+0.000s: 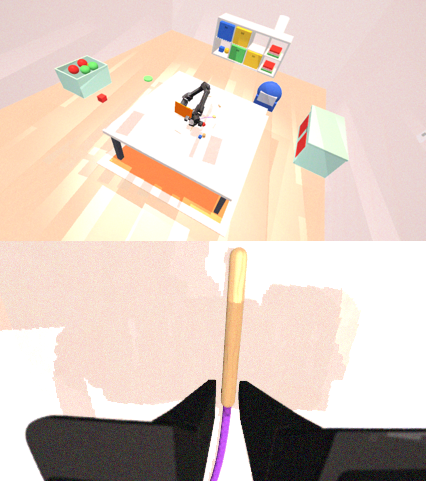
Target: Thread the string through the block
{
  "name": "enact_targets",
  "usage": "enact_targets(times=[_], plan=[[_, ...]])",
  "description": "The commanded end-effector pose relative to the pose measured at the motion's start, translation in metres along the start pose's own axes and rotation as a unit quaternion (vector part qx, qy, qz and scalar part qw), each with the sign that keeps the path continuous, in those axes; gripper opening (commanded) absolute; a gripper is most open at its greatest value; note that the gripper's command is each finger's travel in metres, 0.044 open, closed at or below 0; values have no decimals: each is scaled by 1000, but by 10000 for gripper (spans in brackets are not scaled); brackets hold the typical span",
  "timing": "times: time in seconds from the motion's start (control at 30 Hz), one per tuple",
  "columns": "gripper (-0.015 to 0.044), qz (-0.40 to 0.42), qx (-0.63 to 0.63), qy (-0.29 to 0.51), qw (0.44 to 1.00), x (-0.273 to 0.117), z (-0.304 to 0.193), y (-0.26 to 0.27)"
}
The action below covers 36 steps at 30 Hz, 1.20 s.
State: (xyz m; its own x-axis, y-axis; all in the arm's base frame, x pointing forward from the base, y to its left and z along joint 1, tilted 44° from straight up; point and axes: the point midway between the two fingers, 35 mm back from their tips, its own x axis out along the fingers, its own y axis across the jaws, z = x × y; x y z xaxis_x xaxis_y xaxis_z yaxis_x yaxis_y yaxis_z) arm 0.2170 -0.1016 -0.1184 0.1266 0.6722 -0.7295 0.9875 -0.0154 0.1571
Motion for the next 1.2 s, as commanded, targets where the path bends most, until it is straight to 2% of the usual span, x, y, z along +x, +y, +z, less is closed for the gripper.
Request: enact_targets(times=[0.0, 1.17], plan=[[0, 0, 0, 0, 1000, 0, 0, 0], [0, 0, 0, -1, 1000, -35, 2, 1]])
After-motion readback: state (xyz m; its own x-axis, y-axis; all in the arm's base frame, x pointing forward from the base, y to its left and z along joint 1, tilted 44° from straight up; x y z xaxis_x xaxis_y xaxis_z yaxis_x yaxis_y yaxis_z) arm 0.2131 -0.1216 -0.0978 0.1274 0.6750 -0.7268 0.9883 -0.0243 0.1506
